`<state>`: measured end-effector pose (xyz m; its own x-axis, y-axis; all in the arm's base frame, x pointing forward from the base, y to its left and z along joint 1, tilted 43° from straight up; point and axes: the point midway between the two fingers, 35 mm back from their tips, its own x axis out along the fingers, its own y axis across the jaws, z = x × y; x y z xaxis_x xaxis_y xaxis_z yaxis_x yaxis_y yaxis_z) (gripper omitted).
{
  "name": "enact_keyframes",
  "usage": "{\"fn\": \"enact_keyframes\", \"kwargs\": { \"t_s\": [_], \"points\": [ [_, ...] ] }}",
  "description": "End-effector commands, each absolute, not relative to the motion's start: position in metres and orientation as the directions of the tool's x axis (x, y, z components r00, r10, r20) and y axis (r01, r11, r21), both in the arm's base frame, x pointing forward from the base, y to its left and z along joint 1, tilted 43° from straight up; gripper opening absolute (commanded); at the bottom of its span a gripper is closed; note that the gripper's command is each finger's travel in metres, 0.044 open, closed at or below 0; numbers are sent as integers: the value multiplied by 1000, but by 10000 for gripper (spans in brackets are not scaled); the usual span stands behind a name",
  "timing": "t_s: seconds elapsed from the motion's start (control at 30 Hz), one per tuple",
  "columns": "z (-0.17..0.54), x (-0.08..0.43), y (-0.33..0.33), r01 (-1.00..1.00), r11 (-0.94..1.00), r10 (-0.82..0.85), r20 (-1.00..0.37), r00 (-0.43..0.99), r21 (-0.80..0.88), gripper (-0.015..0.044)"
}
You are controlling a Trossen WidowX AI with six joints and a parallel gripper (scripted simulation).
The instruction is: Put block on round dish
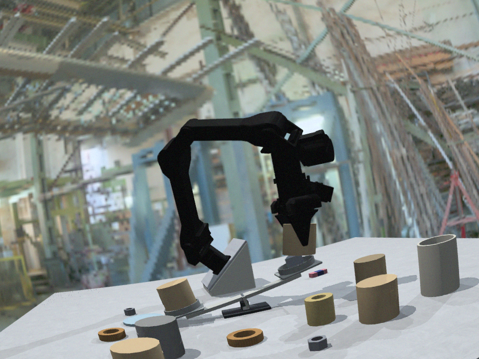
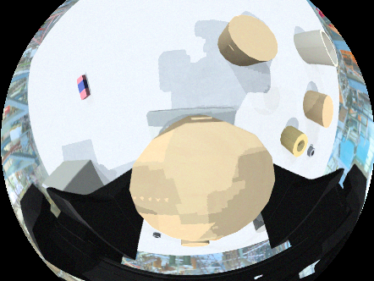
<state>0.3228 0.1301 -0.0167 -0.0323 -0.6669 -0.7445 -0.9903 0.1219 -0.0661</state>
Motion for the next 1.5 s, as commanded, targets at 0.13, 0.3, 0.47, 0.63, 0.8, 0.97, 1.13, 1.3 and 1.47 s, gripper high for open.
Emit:
{"fn": "enact_keyframes", "kwargs": {
  "t_s": [0.13, 0.3, 0.47, 0.63, 0.8, 0.97, 1.13, 1.3, 1.47],
  "points": [
    [-8, 322, 141, -990, 118, -662, -749, -25, -72, 0],
    [-3, 322, 145, -990, 119, -662, -749, -25, -72, 0],
    [2, 321, 149, -990, 119, -662, -749, -25, -72, 0],
    [7, 321, 153, -990, 119, -663, -749, -25, -71, 0],
    [13, 320, 157, -990, 119, -663, -748, -26, -71, 0],
    [18, 319, 161, -990, 119, -663, -748, -26, -71, 0],
    [23, 318, 165, -990, 119, -663, -748, -26, -71, 0],
    [20, 319, 161, -991, 119, -667, -744, -30, -67, 0],
    [20, 319, 161, -991, 119, -667, -744, -30, -67, 0]
  ]
}}
